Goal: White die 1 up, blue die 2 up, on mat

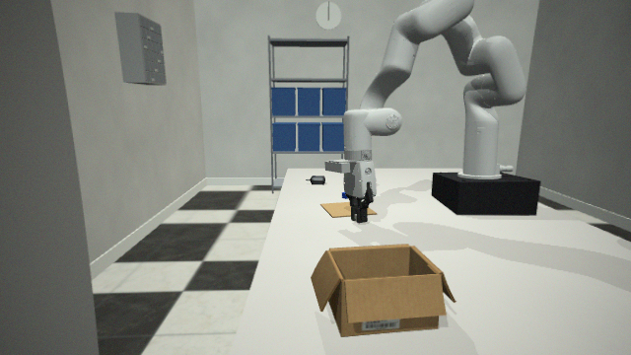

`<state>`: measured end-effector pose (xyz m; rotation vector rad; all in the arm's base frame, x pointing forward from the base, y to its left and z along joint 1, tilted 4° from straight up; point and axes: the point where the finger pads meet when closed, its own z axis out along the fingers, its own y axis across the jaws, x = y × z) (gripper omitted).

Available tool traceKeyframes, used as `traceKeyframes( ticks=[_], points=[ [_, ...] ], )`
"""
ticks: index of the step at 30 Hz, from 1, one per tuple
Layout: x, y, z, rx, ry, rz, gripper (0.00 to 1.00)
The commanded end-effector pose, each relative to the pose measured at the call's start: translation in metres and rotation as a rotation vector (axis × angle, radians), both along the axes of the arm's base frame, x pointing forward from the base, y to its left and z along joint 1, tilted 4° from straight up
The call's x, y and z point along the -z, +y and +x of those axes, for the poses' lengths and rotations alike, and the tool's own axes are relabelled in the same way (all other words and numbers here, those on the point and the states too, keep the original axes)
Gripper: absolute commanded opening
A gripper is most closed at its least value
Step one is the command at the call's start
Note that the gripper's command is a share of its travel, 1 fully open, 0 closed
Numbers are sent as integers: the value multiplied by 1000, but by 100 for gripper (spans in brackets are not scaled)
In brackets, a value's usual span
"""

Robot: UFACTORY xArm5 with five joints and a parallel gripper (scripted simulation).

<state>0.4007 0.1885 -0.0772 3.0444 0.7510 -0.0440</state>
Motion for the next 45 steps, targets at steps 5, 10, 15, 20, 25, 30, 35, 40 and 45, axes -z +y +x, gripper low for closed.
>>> traceKeyframes(
  ticks=[5, 10, 15, 20, 25, 30, 35, 40, 45],
  points=[
    [-59, 6, 3, 0, -8, 4, 15],
    [-79, 7, 3, 0, -8, 4, 15],
    [-95, 9, 2, 0, -8, 3, 15],
    [-95, 9, 2, 0, -8, 3, 15],
    [-95, 9, 2, 0, -8, 3, 15],
    [-95, 9, 2, -3, -8, 4, 15],
    [-95, 8, 2, -20, -8, 4, 15],
    [-95, 7, 2, -63, -8, 5, 15],
    [-95, 6, 3, -105, -7, 6, 15]
  ],
)
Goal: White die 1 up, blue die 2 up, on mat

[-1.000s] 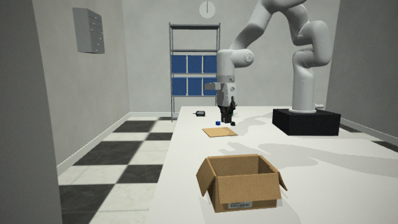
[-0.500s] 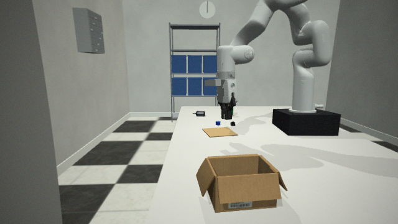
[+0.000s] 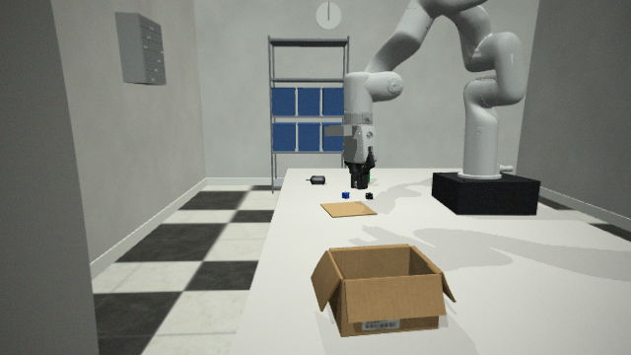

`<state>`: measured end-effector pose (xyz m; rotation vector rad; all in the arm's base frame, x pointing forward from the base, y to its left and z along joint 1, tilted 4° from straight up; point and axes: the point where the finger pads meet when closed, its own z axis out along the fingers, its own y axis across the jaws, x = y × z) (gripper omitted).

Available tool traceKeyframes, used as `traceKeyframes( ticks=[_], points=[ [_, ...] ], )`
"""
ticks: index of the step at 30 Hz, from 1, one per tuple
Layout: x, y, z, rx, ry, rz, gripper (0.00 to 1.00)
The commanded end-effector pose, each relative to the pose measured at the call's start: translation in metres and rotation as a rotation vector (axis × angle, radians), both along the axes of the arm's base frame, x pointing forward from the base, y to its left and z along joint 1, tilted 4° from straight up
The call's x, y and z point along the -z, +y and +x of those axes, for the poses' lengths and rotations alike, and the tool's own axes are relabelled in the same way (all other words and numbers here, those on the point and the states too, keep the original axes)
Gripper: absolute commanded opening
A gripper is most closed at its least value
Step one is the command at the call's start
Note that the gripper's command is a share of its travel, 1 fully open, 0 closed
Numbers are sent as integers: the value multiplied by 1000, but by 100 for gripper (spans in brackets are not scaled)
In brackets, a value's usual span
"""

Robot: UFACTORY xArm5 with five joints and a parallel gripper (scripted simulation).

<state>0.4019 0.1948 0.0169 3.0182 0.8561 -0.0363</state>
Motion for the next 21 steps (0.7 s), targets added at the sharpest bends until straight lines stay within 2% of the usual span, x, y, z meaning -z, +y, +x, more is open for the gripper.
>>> traceKeyframes(
  ticks=[1, 12, 16, 21],
  points=[
    [-1, -1, 1, -54, -3, 3, 15],
    [-2, -8, 2, -346, -1, 9, 15],
    [-3, -9, 2, -390, -1, 10, 15],
    [-3, -13, 3, -558, 0, 13, 15]
  ],
)
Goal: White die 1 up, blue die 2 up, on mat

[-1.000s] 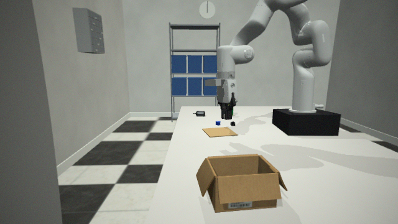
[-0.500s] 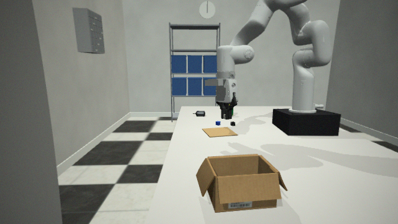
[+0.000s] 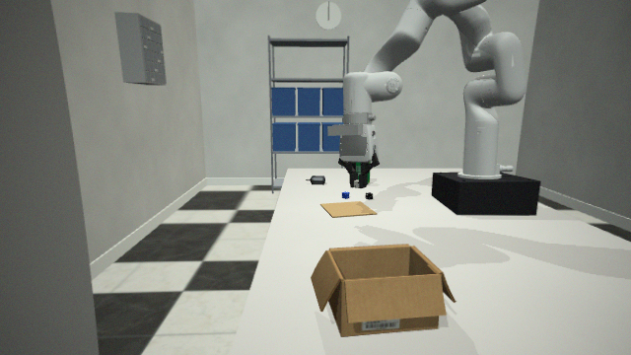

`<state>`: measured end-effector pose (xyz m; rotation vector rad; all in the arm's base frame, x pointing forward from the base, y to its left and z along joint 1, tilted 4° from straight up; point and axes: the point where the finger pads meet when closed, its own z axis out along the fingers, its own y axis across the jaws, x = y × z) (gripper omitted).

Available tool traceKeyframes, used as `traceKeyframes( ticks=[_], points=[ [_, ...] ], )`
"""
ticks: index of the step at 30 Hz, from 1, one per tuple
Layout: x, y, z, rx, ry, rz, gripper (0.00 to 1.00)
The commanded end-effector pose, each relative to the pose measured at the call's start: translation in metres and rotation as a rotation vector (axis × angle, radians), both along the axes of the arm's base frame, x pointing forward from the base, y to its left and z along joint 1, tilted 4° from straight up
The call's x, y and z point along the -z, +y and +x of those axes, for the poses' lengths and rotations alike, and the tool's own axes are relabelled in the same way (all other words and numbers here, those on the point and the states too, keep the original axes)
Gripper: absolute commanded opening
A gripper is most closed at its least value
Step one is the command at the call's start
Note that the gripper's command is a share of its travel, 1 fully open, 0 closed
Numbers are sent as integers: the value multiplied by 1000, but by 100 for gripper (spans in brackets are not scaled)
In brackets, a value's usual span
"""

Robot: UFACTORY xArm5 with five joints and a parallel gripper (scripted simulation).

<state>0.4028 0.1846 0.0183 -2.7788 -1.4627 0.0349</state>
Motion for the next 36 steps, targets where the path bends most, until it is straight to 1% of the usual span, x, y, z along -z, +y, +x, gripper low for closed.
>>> traceKeyframes(
  ticks=[1, 4, 5, 6, 7, 8, 9, 12, 14, 17, 23, 24, 25, 27, 30, 32, 34, 36],
  points=[
    [-2, -3, 2, -174, -3, 5, 15],
    [-2, -5, 2, -236, -3, 7, 15],
    [-2, -6, 2, -283, -2, 8, 15],
    [-2, -6, 2, -286, -2, 8, 15],
    [-2, -7, 2, -336, -2, 9, 15],
    [-2, -7, 2, -337, -2, 9, 15],
    [-2, -9, 2, -390, -2, 10, 15],
    [-2, -9, 2, -390, -2, 10, 15],
    [-3, -11, 2, -501, -1, 12, 15],
    [-3, -13, 2, -559, -1, 13, 15],
    [-4, -17, 2, -740, 0, 16, 15],
    [-4, -17, 2, -741, 0, 16, 15],
    [-4, -18, 2, -794, 0, 17, 15],
    [-4, -20, 2, -848, 0, 18, 15],
    [-4, -20, 2, -870, 0, 18, 15],
    [-4, -23, 2, -971, 1, 20, 15],
    [-4, -24, 3, -1004, 1, 20, 15],
    [-5, -25, 3, -1072, 1, 22, 15]
  ],
)
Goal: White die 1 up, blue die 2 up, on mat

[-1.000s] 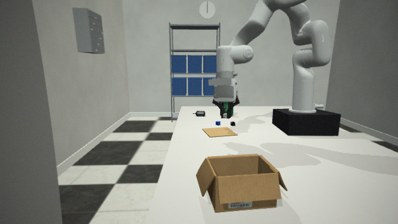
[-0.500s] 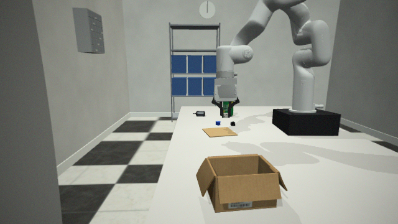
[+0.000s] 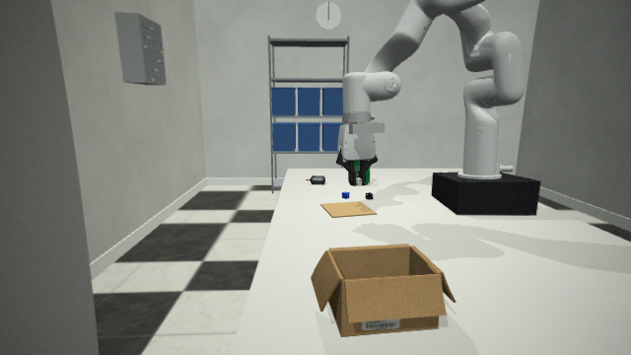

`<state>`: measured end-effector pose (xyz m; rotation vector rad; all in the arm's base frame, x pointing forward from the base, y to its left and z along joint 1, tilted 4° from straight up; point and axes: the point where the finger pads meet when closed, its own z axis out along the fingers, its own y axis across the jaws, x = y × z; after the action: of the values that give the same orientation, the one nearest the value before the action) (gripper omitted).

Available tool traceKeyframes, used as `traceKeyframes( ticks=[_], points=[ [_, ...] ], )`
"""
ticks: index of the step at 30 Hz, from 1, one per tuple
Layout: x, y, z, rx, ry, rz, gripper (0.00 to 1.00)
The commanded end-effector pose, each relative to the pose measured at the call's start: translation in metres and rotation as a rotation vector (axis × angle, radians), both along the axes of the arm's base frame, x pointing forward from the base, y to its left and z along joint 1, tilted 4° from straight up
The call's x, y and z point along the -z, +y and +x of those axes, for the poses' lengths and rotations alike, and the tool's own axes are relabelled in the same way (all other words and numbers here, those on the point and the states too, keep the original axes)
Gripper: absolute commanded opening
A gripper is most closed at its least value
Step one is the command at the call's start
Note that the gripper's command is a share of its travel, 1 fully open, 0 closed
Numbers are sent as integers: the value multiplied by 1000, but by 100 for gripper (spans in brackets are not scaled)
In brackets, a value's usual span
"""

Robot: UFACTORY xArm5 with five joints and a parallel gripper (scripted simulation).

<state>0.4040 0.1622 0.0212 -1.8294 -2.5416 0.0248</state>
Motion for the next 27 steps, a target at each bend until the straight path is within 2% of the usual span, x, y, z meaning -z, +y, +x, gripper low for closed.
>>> traceKeyframes(
  ticks=[1, 8, 10, 12, 24, 27],
  points=[
    [-2, -3, 1, -148, -4, 4, 15],
    [-2, -8, 1, -360, -3, 8, 15],
    [-2, -8, 1, -360, -3, 8, 15],
    [-3, -10, 1, -465, -3, 9, 15],
    [-3, -18, 1, -786, -2, 14, 15],
    [-4, -19, 1, -810, -2, 14, 15]
  ],
)
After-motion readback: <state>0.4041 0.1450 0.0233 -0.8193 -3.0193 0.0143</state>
